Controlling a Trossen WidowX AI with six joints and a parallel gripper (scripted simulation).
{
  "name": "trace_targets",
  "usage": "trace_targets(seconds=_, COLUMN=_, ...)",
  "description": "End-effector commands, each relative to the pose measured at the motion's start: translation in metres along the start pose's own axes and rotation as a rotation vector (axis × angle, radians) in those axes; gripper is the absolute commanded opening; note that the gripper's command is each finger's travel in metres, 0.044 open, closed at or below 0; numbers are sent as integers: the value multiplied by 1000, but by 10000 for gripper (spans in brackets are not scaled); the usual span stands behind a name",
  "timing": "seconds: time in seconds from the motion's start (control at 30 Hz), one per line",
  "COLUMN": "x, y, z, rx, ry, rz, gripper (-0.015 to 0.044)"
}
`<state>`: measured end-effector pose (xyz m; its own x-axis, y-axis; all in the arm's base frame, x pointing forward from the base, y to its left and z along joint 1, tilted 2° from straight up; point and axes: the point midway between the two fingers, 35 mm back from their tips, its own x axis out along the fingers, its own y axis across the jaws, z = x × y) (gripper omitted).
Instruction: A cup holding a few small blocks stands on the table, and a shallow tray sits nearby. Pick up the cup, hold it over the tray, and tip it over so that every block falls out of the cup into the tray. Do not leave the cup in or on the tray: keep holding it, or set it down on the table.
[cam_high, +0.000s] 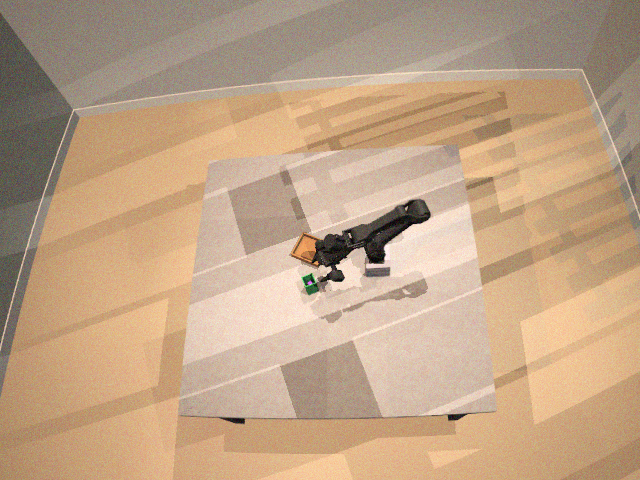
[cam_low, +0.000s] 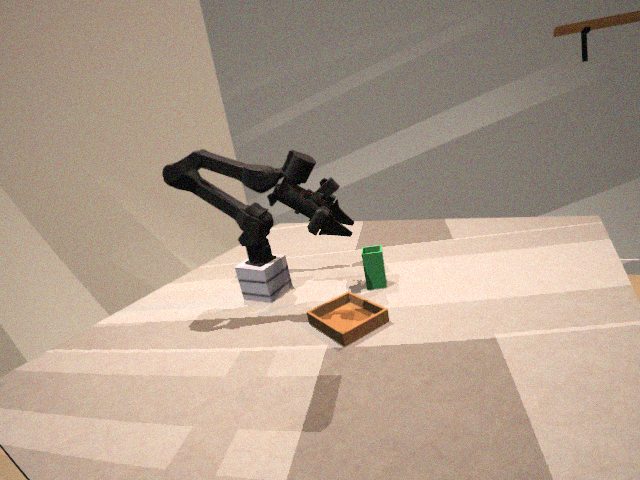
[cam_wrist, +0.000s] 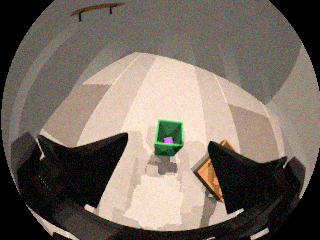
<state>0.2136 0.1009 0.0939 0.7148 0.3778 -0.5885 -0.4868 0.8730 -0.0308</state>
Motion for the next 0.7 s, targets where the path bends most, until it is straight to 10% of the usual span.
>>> trace_targets(seconds=0.0, x=14, y=-1, z=-17, rx=7, ry=17, rz=-4, gripper=440)
trace_targets(seconds=0.67, x=44, y=0, z=-52, rx=7, ry=18, rz=-3, gripper=440)
